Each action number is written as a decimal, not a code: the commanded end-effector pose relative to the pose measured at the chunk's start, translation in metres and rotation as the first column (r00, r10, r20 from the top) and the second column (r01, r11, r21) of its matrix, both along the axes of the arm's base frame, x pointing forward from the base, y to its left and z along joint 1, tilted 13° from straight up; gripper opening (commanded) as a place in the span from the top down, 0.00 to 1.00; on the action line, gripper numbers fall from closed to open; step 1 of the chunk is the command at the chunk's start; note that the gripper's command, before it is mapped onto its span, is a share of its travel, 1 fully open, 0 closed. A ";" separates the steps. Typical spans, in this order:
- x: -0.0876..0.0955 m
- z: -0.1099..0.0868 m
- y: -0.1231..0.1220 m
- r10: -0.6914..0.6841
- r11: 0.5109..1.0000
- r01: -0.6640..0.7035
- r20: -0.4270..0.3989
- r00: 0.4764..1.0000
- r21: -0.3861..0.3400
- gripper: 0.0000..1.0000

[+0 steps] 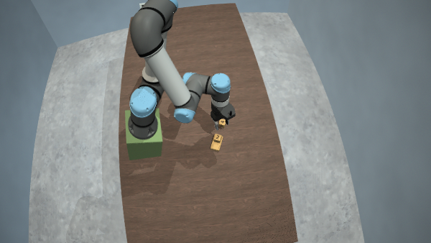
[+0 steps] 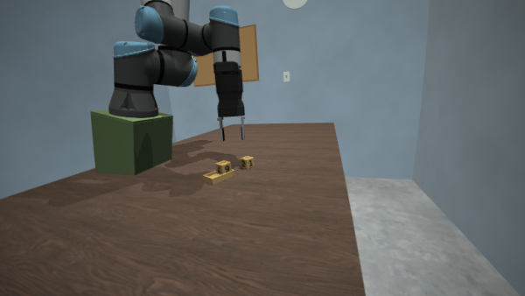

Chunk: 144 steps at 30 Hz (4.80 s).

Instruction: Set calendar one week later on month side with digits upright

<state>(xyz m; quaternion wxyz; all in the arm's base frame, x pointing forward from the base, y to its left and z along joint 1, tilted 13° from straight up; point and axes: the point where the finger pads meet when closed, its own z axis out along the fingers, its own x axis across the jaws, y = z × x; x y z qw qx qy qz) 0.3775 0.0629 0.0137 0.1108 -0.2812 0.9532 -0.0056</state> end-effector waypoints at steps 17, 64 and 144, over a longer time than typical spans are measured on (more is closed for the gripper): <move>-0.010 -0.003 -0.024 0.503 0.858 -0.499 0.000 0.864 -0.119 0.00; -0.016 -0.005 -0.031 0.684 0.716 -0.677 -0.019 0.729 -0.168 0.10; -0.006 -0.056 -0.030 0.685 0.716 -0.678 -0.019 0.728 -0.167 0.10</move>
